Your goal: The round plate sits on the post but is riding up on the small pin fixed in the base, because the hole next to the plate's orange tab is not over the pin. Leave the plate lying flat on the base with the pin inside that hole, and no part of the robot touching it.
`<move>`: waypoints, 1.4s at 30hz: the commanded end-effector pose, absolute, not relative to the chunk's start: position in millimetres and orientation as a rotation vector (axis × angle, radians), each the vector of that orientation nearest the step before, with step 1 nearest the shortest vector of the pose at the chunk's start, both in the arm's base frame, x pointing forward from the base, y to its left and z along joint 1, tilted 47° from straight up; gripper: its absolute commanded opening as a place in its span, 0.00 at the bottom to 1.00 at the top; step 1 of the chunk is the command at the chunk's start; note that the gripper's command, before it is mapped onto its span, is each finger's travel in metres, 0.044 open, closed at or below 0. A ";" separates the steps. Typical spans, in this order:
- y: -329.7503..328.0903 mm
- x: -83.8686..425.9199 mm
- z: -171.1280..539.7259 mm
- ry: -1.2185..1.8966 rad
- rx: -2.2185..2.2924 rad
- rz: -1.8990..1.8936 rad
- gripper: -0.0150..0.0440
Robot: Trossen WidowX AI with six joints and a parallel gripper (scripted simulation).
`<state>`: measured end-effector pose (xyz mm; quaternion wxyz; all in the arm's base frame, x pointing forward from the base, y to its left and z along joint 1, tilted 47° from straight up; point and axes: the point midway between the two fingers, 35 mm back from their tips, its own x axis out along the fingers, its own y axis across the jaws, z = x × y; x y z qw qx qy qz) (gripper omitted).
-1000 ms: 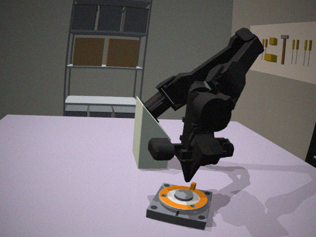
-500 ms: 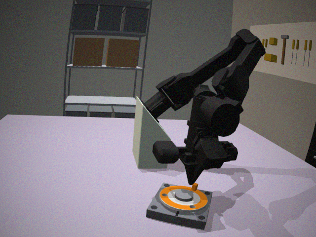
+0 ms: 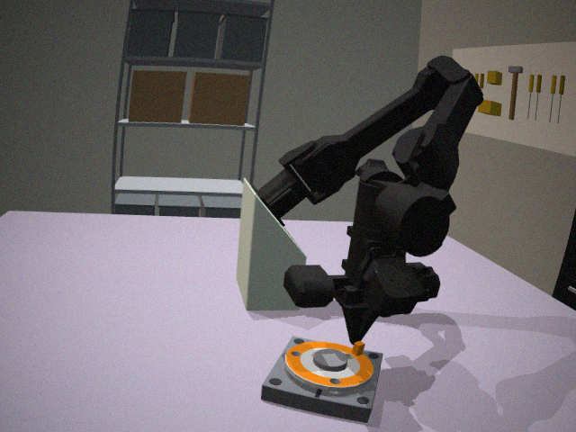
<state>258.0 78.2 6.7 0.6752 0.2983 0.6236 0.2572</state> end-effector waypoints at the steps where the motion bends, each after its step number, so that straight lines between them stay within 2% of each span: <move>1: 79.5 264.0 9.3 1.398 0.673 0.578 0.25; 24: 81.3 291.4 15.4 1.396 0.672 0.578 0.25; 42: 81.4 291.8 15.4 1.396 0.672 0.578 0.25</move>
